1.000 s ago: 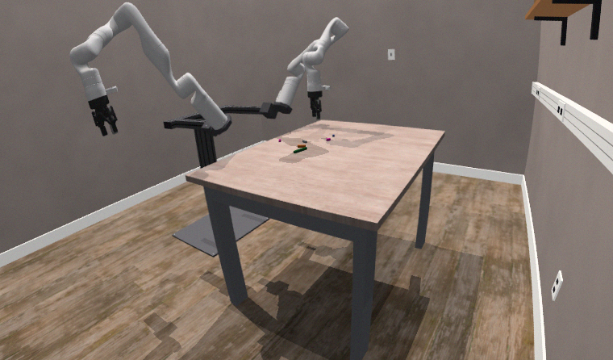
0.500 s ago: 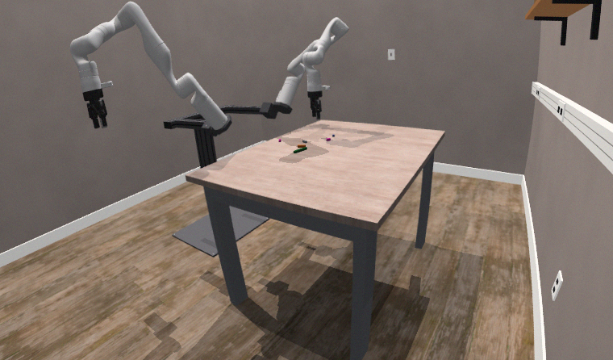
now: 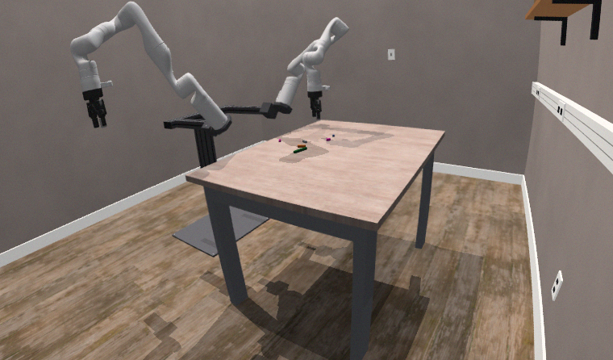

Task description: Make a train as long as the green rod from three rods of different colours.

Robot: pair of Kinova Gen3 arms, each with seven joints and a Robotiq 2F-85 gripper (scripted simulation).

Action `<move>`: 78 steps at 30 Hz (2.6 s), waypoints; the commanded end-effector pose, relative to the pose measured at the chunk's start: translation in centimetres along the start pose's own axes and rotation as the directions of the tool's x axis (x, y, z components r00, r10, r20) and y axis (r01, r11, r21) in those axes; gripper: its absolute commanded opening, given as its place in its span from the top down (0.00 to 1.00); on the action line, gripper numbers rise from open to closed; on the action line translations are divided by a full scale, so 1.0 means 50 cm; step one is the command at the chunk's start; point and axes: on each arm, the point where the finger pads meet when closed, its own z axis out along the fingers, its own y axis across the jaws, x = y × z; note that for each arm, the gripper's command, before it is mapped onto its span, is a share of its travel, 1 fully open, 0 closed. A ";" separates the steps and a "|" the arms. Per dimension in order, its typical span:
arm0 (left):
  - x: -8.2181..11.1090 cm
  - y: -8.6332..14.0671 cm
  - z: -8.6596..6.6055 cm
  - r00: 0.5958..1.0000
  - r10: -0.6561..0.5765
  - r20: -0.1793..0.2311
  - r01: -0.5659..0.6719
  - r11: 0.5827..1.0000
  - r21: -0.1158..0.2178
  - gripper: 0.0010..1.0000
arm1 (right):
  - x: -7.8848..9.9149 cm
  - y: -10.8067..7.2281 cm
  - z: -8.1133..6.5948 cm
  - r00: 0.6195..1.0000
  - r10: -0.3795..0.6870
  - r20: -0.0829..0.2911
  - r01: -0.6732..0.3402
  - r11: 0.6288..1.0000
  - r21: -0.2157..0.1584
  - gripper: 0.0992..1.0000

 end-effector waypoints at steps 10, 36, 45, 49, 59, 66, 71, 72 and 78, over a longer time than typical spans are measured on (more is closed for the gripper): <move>0.000 0.001 -0.002 1.000 0.000 0.000 0.000 1.000 -0.002 0.00 | -0.001 0.000 -0.001 1.000 0.000 0.001 0.000 1.000 -0.001 0.00; 0.000 0.001 -0.002 1.000 0.000 0.000 0.000 1.000 -0.002 0.00 | -0.001 0.000 -0.001 1.000 0.000 0.001 0.000 1.000 -0.001 0.00; 0.000 0.001 -0.002 1.000 0.000 0.000 0.000 1.000 -0.002 0.00 | -0.001 0.000 -0.001 1.000 0.000 0.001 0.000 1.000 -0.001 0.00; 0.000 0.001 -0.002 1.000 0.000 0.000 0.000 1.000 -0.002 0.00 | -0.001 0.000 -0.001 1.000 0.000 0.001 0.000 1.000 -0.001 0.00; 0.000 0.001 -0.002 1.000 0.000 0.000 0.000 1.000 -0.002 0.00 | -0.001 0.000 -0.001 1.000 0.000 0.001 0.000 1.000 -0.001 0.00; 0.000 0.001 -0.002 1.000 0.000 0.000 0.000 1.000 -0.002 0.00 | -0.001 0.000 -0.001 1.000 0.000 0.001 0.000 1.000 -0.001 0.00; 0.000 0.001 -0.002 1.000 0.000 0.000 0.000 1.000 -0.002 0.00 | -0.001 0.000 -0.001 1.000 0.000 0.001 0.000 1.000 -0.001 0.00; 0.000 0.001 -0.002 1.000 0.000 0.000 0.000 1.000 -0.002 0.00 | -0.001 0.000 -0.001 1.000 0.000 0.001 0.000 1.000 -0.001 0.00; 0.000 0.001 -0.002 1.000 0.000 0.000 0.000 1.000 -0.002 0.00 | -0.001 0.000 -0.001 1.000 0.000 0.001 0.000 1.000 -0.001 0.00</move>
